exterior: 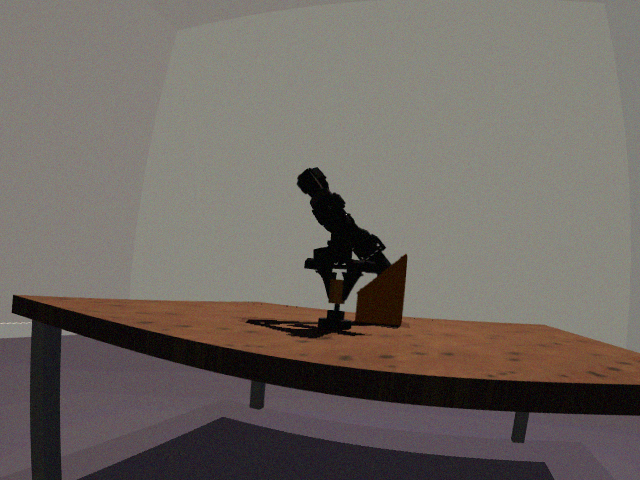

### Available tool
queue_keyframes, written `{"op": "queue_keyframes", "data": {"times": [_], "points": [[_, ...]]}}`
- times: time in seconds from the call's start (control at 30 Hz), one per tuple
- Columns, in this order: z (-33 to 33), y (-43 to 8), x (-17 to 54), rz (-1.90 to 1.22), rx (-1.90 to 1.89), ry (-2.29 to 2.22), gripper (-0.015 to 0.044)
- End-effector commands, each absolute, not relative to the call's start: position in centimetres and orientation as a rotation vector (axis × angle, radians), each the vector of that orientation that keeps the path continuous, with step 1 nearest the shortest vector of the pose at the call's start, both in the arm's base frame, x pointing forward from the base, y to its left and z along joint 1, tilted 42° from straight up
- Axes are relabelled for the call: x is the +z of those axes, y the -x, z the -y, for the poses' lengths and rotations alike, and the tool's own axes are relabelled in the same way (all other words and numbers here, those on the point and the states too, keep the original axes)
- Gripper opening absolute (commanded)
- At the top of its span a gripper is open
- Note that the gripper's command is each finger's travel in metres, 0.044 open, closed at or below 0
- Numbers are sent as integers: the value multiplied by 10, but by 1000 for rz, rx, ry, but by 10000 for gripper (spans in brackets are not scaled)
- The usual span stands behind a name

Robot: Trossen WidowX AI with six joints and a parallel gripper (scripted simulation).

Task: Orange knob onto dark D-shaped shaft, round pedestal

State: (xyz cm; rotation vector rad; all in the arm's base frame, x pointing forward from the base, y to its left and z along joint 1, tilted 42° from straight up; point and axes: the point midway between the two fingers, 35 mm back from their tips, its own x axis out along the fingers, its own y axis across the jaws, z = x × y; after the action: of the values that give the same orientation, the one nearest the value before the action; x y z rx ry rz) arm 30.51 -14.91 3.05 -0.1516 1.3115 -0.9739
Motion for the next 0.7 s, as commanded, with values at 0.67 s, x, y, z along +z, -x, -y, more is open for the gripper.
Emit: {"op": "queue_keyframes", "data": {"times": [0.67], "points": [[149, -304, 28, -1202, -1095, 4, 0]]}}
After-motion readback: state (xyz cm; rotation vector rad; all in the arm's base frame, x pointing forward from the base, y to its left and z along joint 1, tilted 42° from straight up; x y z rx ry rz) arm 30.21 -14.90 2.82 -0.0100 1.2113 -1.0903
